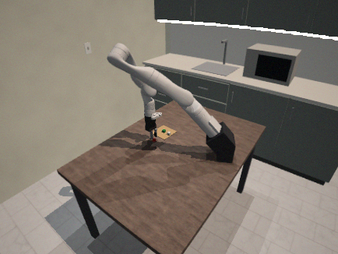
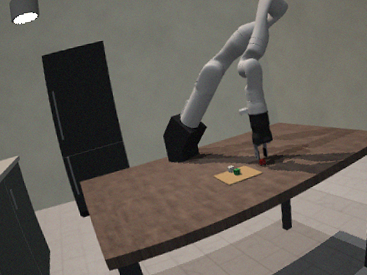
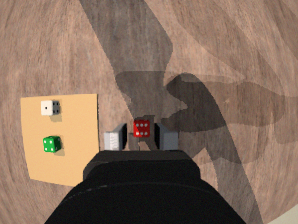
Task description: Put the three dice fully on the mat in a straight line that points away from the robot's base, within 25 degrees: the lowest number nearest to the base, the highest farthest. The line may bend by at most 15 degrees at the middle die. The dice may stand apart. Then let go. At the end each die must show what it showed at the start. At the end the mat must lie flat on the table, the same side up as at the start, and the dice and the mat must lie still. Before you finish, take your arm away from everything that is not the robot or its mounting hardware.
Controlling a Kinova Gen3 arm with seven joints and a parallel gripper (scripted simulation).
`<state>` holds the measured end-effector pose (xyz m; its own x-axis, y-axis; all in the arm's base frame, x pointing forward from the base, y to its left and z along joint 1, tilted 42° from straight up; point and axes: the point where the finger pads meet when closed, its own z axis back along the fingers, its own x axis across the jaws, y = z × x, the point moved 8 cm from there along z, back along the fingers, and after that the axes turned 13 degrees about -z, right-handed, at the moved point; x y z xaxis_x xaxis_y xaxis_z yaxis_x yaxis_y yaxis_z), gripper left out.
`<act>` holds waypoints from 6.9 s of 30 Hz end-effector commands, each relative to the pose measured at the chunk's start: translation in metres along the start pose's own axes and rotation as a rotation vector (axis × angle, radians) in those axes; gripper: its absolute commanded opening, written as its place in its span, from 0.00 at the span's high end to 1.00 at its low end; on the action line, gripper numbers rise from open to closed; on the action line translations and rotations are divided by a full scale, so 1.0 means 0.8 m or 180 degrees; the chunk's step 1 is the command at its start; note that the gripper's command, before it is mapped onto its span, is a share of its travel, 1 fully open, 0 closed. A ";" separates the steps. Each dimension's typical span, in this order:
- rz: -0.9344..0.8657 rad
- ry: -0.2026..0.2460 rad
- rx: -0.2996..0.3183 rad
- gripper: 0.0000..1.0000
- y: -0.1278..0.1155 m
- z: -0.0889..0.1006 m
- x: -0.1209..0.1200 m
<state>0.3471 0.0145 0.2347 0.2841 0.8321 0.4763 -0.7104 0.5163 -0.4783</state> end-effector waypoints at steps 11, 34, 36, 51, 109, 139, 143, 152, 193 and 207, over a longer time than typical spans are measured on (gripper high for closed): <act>0.0014 -0.0014 0.0007 0.30 -0.001 0.000 0.001; 0.0003 -0.0008 0.0018 0.30 0.004 0.000 0.001; 0.0001 -0.0008 0.0020 0.30 0.005 0.000 0.001; 0.0004 -0.0009 0.0017 0.30 0.005 0.000 0.001; 0.0004 -0.0009 0.0017 0.30 0.006 0.000 0.002; 0.0006 -0.0010 0.0015 0.30 0.005 -0.006 0.002; -0.0003 -0.0014 0.0001 0.30 0.003 -0.014 0.003; 0.0014 -0.0015 0.0007 0.30 0.003 -0.030 0.003; 0.0013 -0.0015 0.0008 0.30 0.003 -0.033 0.003; 0.0013 -0.0015 0.0008 0.60 0.003 -0.033 0.003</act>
<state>0.3597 0.0241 0.2133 0.2819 0.8338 0.4746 -0.7189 0.5111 -0.4710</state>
